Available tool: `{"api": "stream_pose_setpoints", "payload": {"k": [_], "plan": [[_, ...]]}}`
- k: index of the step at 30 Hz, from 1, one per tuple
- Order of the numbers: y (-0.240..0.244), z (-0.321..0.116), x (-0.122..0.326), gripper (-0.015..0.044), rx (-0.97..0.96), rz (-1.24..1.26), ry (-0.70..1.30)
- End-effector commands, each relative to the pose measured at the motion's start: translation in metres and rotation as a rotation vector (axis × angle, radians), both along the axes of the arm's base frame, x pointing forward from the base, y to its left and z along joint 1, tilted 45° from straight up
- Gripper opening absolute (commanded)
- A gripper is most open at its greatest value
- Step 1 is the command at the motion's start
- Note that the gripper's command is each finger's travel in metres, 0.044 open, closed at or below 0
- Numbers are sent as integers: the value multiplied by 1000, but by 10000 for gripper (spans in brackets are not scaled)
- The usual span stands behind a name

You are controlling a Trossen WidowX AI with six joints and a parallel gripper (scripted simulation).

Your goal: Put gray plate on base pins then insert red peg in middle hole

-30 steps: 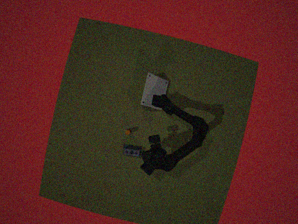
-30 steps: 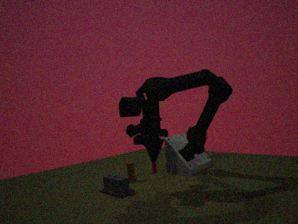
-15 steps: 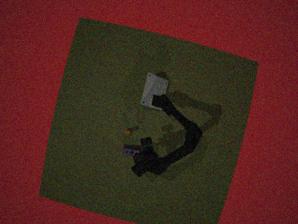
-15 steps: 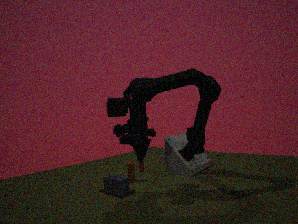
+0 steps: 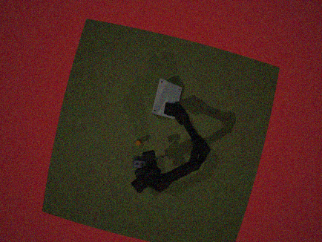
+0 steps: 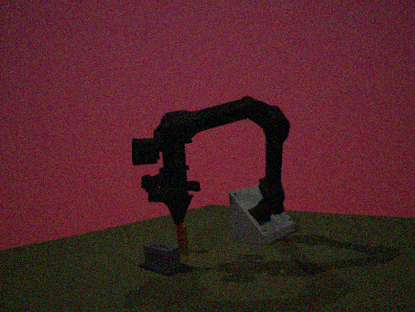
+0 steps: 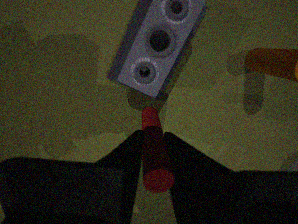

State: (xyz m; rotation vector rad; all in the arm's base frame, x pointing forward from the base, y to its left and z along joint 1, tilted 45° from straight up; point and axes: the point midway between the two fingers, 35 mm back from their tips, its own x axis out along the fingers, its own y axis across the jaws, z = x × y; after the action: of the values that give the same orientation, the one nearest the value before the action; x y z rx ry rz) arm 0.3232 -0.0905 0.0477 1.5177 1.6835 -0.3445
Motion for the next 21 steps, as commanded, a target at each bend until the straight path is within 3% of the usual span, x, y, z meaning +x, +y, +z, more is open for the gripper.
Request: {"api": "stream_pose_setpoints", "payload": {"k": [1, 21], "plan": [[-9, -8, 6, 0, -6, 5, -9], [-37, -42, 20, 0, 3, 3, -8]]}}
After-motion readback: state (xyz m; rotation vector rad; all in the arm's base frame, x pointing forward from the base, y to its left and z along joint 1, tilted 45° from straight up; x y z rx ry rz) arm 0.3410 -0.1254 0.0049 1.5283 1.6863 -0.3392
